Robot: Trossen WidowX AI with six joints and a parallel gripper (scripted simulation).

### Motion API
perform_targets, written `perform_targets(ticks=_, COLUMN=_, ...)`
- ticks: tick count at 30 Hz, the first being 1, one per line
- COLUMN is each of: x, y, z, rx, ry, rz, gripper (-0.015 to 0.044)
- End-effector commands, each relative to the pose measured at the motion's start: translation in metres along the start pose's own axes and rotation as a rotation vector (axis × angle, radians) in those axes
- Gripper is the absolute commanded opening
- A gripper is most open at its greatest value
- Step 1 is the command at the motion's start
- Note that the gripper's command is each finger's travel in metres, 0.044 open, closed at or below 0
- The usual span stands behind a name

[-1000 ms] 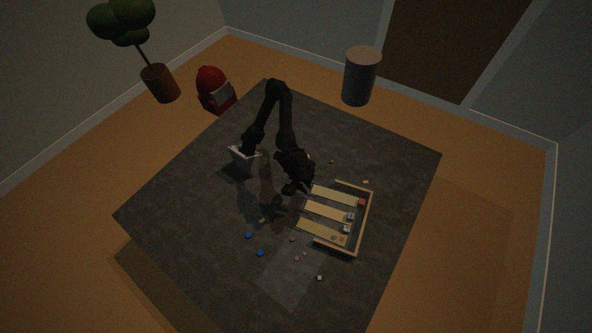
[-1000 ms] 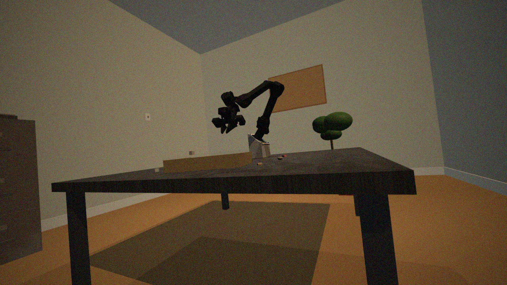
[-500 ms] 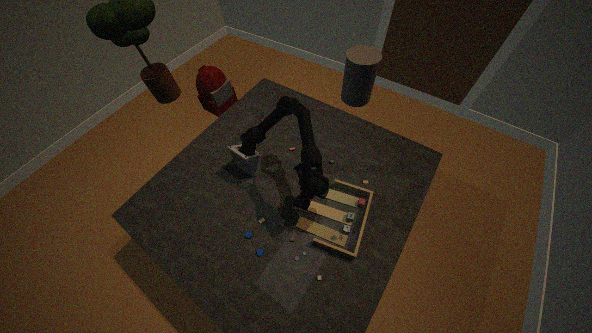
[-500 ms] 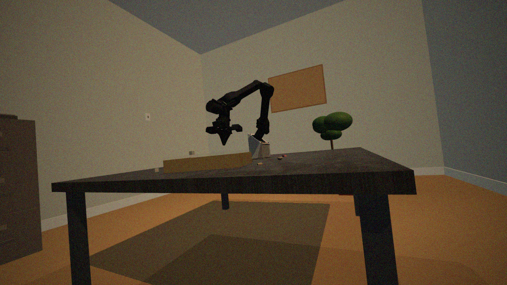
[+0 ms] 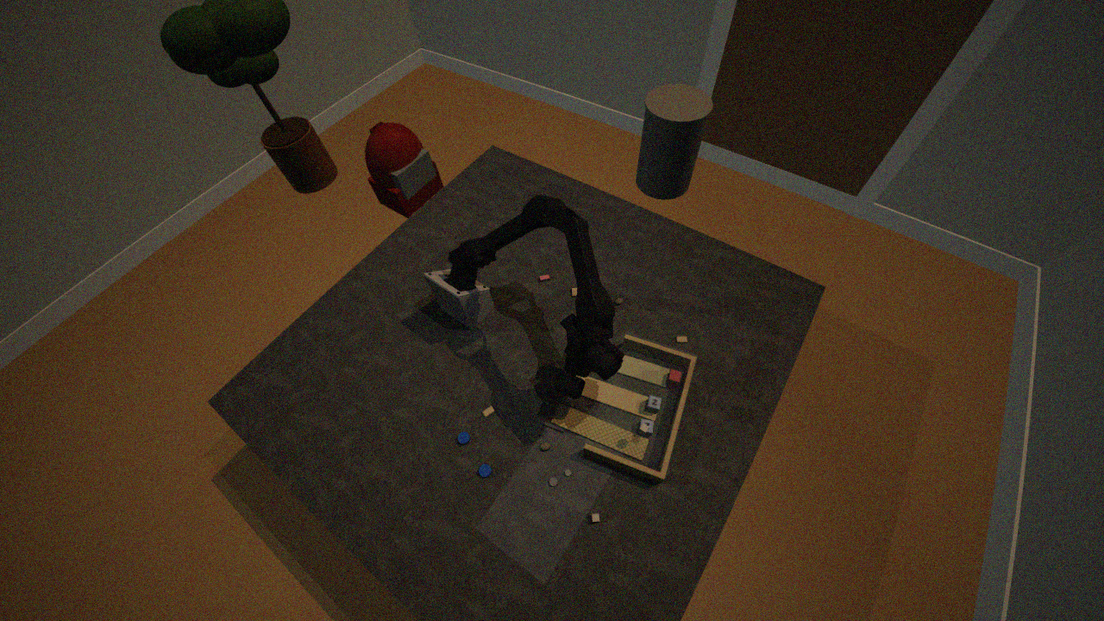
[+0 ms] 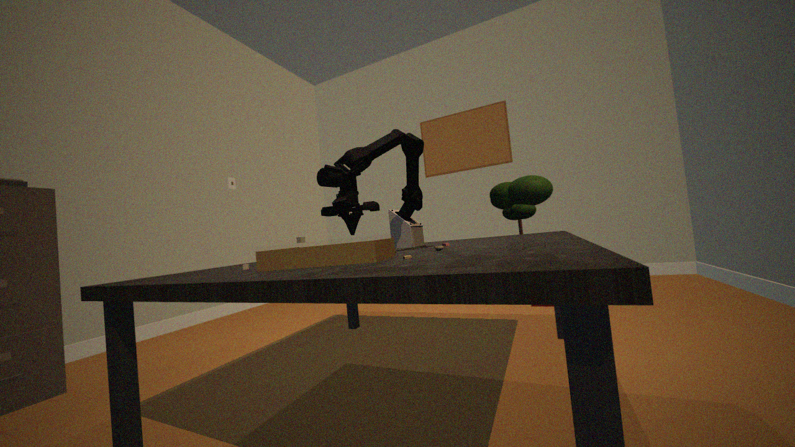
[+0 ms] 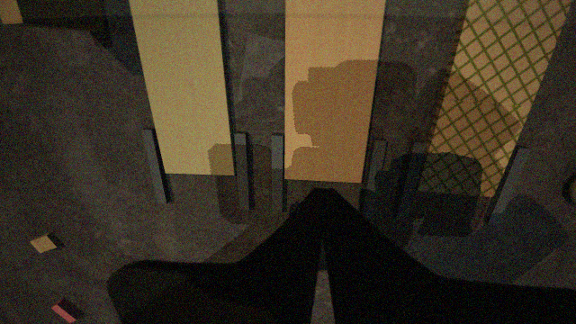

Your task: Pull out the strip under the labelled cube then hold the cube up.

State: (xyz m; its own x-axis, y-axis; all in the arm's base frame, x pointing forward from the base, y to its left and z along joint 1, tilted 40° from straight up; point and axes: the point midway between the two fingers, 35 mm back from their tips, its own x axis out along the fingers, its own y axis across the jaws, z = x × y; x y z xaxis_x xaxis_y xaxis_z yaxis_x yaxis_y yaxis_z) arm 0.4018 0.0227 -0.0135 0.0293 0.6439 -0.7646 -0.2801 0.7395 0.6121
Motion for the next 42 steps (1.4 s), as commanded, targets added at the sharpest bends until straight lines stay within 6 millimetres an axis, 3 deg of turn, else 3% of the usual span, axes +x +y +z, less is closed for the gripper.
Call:
perform_targets(ticks=1, x=0.010, y=-0.002, z=-0.001, rx=0.001, ry=0.011, rz=0.001, gripper=0.0000)
perform_targets(ticks=35, x=0.066, y=-0.003, z=0.000, rx=0.001, ry=0.010, rz=0.004, gripper=0.0000)
perform_targets(ticks=42, x=0.068, y=-0.003, z=0.000, rx=0.001, ry=0.010, rz=0.004, gripper=0.0000)
